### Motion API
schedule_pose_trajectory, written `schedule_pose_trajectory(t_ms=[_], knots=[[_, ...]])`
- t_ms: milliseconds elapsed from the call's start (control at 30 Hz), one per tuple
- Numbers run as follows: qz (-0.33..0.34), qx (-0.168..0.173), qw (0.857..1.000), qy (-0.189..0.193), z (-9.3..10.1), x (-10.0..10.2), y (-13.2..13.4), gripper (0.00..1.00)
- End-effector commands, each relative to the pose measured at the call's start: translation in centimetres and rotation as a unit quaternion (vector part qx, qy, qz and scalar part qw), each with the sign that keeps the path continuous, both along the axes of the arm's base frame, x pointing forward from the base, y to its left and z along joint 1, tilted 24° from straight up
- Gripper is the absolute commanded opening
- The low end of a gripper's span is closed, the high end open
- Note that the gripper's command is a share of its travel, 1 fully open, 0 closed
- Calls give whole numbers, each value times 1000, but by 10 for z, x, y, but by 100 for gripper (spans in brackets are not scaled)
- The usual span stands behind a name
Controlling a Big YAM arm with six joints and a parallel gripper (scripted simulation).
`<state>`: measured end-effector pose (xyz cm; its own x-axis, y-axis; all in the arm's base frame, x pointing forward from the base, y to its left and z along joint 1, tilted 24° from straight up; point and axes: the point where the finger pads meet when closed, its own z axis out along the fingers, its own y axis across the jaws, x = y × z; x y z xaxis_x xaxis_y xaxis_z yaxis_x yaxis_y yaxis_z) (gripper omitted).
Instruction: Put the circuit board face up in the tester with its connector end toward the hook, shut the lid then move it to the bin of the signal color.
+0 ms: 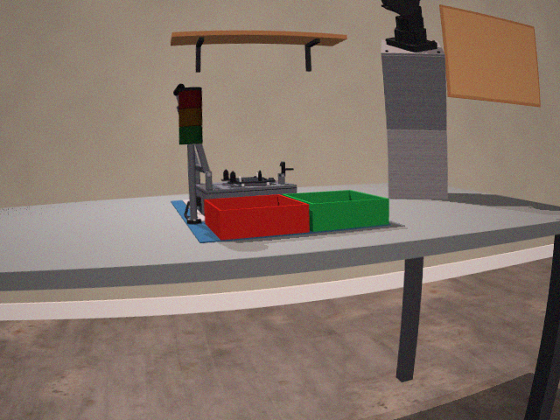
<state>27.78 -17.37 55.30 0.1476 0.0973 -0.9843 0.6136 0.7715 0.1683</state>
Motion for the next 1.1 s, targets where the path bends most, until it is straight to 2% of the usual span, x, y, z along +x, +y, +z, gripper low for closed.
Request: schedule_pose_trajectory(t_ms=[0, 533, 567, 600, 700, 800, 867, 900, 967, 1000, 1033, 1067], knots=[[0, -1, 1000, -4, 4, -1, 0, 100], [0, -1, 1000, -4, 4, -1, 0, 100], [-1, -9, 1000, -23, 25, -8, 3, 100], [-1, -5, 1000, -20, 22, -5, 1, 100], [-1, 16, 1000, 1, 0, 7, -7, 100], [9, 52, 998, 30, -34, 31, -17, 100], [17, 89, 994, 54, -63, 53, -27, 100], [17, 88, 995, 53, -61, 53, -27, 100], [26, 136, 987, 77, -93, 78, -39, 100], [27, 131, 989, 67, -80, 77, -39, 100], [29, 169, 980, 97, -123, 90, -45, 100], [29, 169, 980, 97, -123, 90, -45, 100]])
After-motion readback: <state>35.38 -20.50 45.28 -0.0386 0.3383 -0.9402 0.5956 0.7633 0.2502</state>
